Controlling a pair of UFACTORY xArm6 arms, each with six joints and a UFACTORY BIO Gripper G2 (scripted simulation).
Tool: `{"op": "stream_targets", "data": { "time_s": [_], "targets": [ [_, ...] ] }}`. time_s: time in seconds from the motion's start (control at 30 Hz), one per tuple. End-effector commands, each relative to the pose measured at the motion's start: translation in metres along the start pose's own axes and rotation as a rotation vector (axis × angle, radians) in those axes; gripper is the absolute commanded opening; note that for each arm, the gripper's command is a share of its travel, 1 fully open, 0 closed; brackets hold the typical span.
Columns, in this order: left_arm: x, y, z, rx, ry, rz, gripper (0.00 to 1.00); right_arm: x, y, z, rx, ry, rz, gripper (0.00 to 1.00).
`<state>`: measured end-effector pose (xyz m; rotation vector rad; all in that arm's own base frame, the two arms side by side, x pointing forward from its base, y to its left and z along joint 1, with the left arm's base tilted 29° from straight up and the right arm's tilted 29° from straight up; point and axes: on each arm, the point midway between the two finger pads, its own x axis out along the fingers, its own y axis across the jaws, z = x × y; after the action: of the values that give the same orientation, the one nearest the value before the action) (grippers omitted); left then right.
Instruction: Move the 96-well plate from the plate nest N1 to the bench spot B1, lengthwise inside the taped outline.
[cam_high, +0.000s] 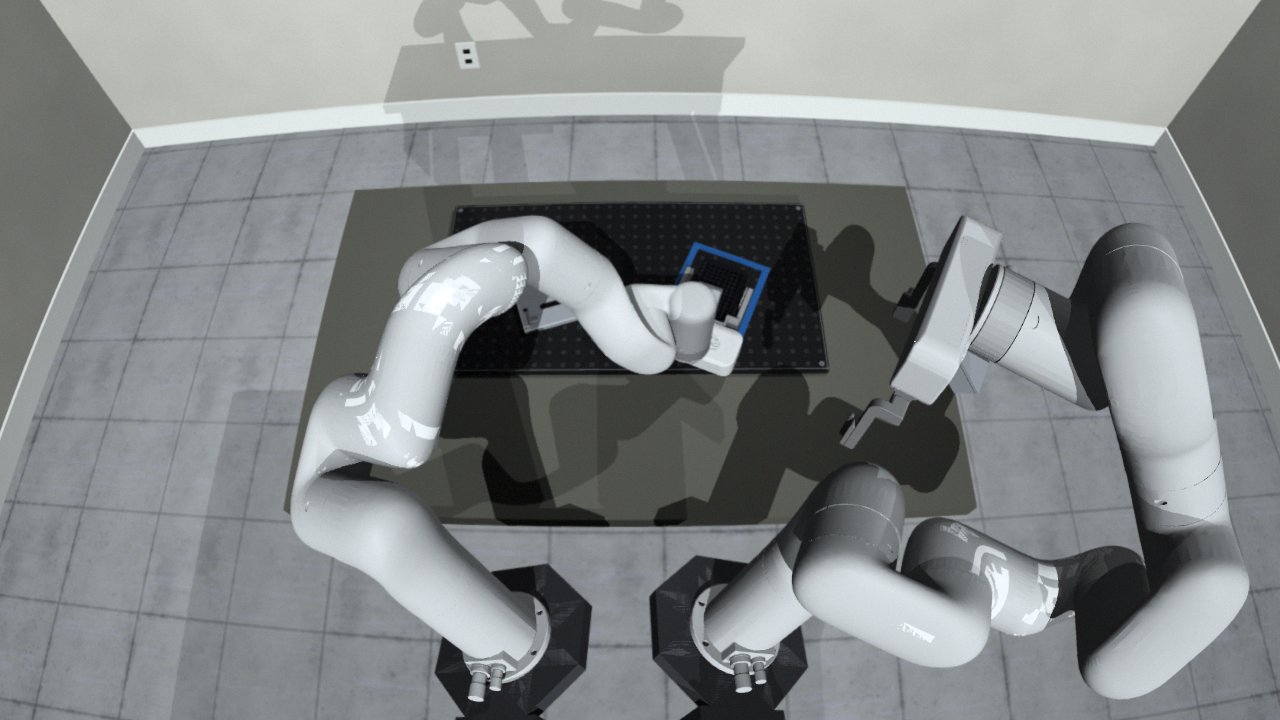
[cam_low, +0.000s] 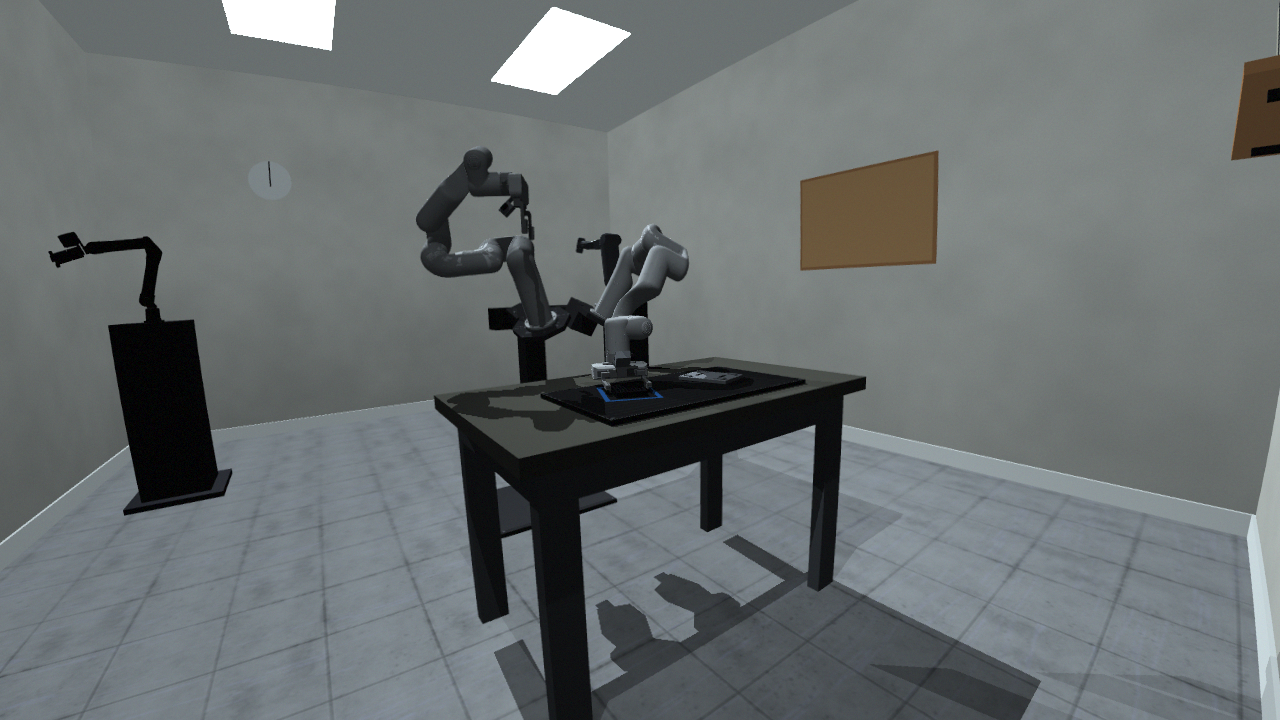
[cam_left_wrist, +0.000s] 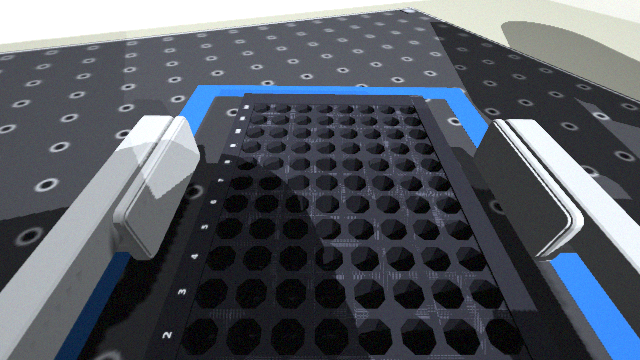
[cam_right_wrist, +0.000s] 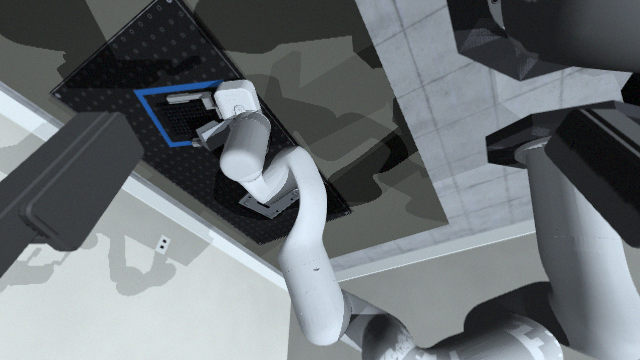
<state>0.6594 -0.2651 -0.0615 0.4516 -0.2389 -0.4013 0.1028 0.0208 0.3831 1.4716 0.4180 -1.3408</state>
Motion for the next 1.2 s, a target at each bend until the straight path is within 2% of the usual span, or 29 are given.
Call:
{"op": "stream_targets", "data": {
  "time_s": [0.0,0.77,1.17],
  "targets": [
    [0.001,0.0,0.002,0.0,-0.003,0.0,0.37,0.0,0.0,0.0,0.0,0.001,0.0,1.0],
    [0.001,0.0,0.002,0.0,-0.003,0.0,0.37,0.0,0.0,0.0,0.0,0.001,0.0,1.0],
    [0.001,0.0,0.028,-0.001,-0.003,0.0,0.37,0.0,0.0,0.0,0.0,0.001,0.0,1.0]
  ]
}}
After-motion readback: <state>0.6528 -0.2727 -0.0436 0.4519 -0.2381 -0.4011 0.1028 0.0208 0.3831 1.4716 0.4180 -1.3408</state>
